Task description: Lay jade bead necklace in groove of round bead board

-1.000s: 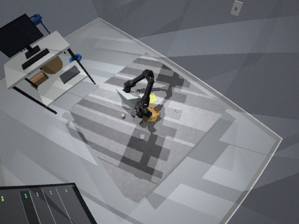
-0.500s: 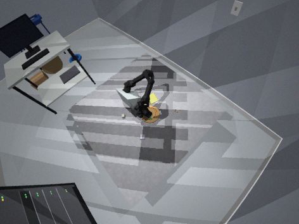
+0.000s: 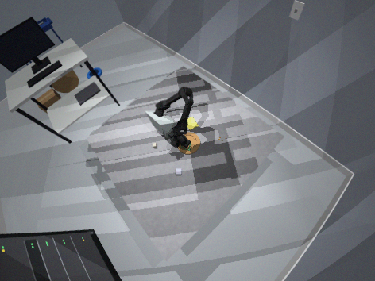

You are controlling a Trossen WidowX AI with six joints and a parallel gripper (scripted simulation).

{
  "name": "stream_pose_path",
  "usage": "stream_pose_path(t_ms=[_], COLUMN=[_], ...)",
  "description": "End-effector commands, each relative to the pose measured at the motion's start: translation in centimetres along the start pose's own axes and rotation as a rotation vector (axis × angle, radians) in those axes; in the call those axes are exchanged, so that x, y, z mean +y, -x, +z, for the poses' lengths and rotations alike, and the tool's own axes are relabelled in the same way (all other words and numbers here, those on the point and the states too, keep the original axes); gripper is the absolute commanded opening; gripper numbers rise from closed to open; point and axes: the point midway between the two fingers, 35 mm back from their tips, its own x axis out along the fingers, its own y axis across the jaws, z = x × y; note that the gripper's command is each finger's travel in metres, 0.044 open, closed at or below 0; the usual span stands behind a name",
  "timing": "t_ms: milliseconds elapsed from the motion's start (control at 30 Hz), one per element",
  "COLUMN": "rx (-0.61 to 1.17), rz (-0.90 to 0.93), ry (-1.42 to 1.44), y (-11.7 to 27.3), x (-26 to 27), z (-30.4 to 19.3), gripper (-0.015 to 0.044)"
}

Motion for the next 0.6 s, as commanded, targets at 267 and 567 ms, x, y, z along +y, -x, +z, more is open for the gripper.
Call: stream_pose_path(t_ms=[267,567], rx=[0.003,0.004], rz=[0.005,0.005], ry=[0.001,0.001], y=[0.35,-0.37], x=[-0.29,-0.29], z=[0.16,0.15], gripper=[0.0000,0.0000])
